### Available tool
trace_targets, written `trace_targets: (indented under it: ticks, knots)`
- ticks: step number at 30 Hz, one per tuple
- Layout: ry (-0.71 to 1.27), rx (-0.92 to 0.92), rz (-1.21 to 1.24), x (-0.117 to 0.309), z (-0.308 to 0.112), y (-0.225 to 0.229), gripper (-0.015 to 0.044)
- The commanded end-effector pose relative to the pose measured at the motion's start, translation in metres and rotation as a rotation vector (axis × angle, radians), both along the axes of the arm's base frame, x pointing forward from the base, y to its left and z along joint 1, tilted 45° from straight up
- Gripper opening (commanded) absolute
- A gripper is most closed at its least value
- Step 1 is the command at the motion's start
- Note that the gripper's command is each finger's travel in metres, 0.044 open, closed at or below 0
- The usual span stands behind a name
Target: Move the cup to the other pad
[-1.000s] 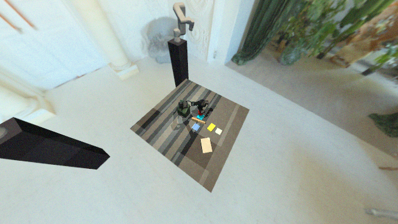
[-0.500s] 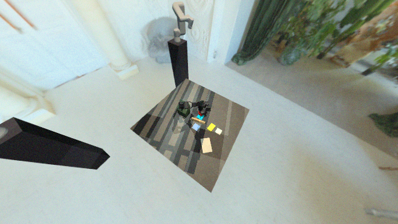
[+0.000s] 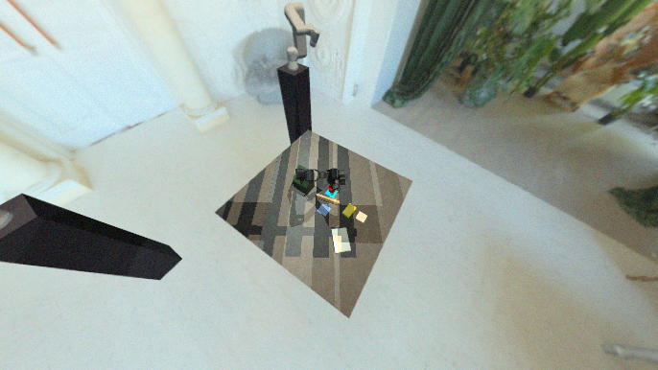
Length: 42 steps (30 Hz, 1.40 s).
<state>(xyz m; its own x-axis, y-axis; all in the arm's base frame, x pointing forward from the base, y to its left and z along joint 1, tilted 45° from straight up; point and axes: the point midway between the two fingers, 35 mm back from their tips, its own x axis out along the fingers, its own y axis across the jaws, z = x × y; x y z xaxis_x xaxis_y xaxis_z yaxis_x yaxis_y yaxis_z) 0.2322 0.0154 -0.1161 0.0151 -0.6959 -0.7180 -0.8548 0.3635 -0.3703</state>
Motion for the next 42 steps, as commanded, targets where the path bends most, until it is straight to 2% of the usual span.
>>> trace_targets:
  ticks: [1,30,35,42]
  knots:
    - [0.004,-0.007,0.006,-0.001,-0.004,-0.006,0.0]
    - [0.0,-0.003,-0.001,-0.001,-0.018,-0.019,0.0]
    - [0.0,-0.003,-0.001,-0.001,-0.018,-0.019,0.0128]
    - [0.0,-0.003,-0.001,-0.001,-0.018,-0.019,0.0128]
